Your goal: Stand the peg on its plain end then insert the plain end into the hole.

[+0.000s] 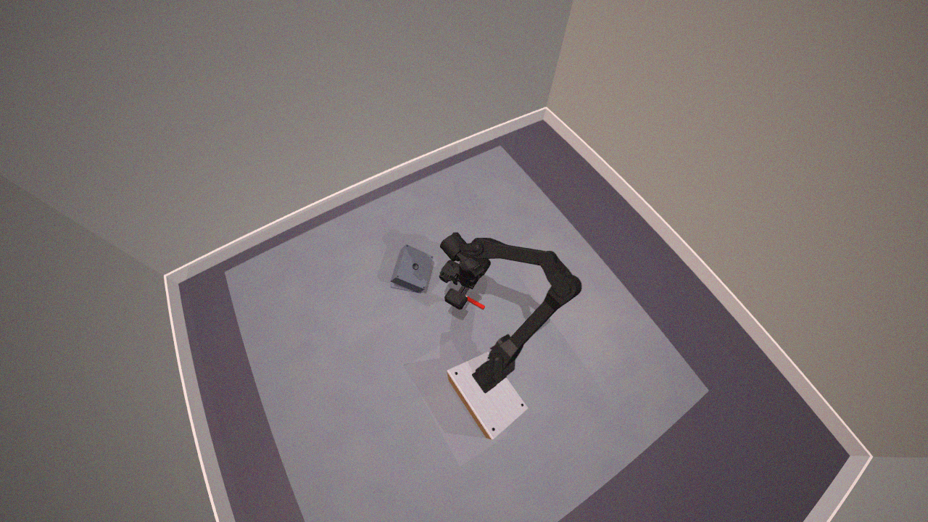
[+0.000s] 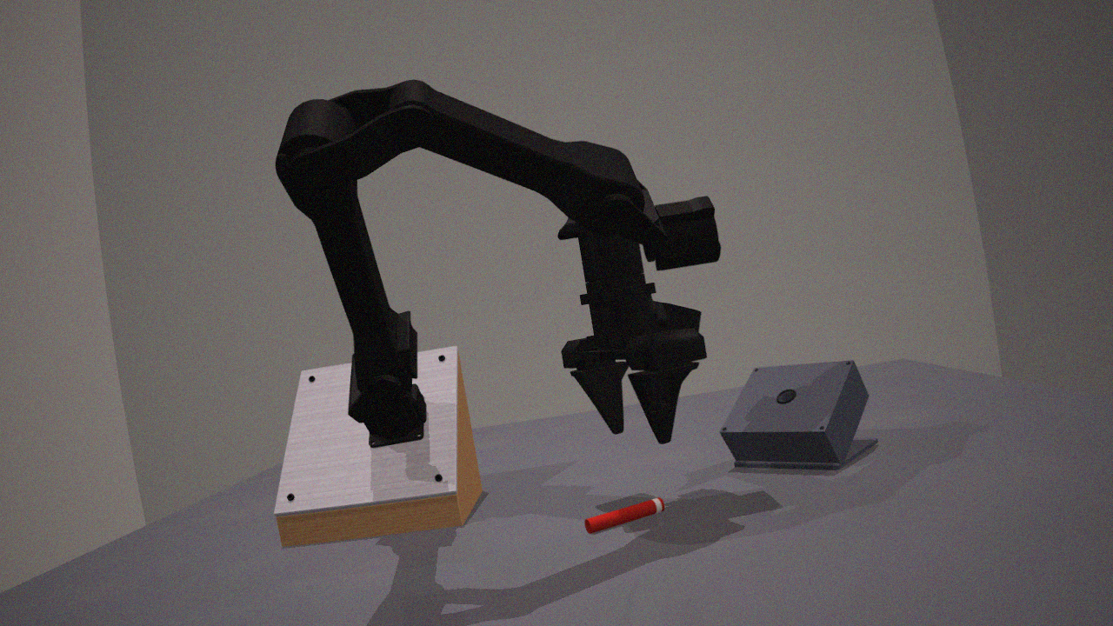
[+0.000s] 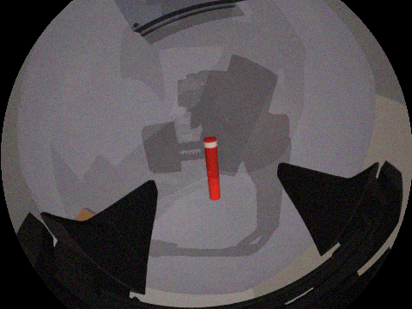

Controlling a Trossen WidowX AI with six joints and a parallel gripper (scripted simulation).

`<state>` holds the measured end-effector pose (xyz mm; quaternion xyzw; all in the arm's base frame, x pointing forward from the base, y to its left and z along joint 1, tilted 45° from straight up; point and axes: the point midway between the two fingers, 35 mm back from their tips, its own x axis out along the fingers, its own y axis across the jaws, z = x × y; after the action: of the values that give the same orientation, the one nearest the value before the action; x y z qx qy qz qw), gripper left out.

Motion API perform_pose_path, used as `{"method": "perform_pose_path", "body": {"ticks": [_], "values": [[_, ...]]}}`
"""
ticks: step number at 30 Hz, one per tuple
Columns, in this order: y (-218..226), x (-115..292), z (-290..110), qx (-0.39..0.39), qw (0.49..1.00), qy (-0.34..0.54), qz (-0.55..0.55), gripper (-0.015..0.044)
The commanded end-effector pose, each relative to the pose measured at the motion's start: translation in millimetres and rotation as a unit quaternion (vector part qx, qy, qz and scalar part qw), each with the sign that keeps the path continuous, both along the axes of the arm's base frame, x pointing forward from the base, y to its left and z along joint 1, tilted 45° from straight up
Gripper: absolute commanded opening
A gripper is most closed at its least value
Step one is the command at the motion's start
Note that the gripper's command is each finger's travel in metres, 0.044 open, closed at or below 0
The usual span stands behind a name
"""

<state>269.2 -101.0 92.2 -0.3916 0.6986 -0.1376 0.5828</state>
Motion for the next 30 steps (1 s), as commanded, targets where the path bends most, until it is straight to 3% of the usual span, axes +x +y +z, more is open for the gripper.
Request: {"method": "perform_pose_path", "body": {"ticks": [1,30], "values": [[-4.6,0.0,-3.0,-0.002,1.0,0.001,0.002,0.044],[-37.9,0.3,-35.8,-0.003,1.0,0.001,0.002,0.044]]}}
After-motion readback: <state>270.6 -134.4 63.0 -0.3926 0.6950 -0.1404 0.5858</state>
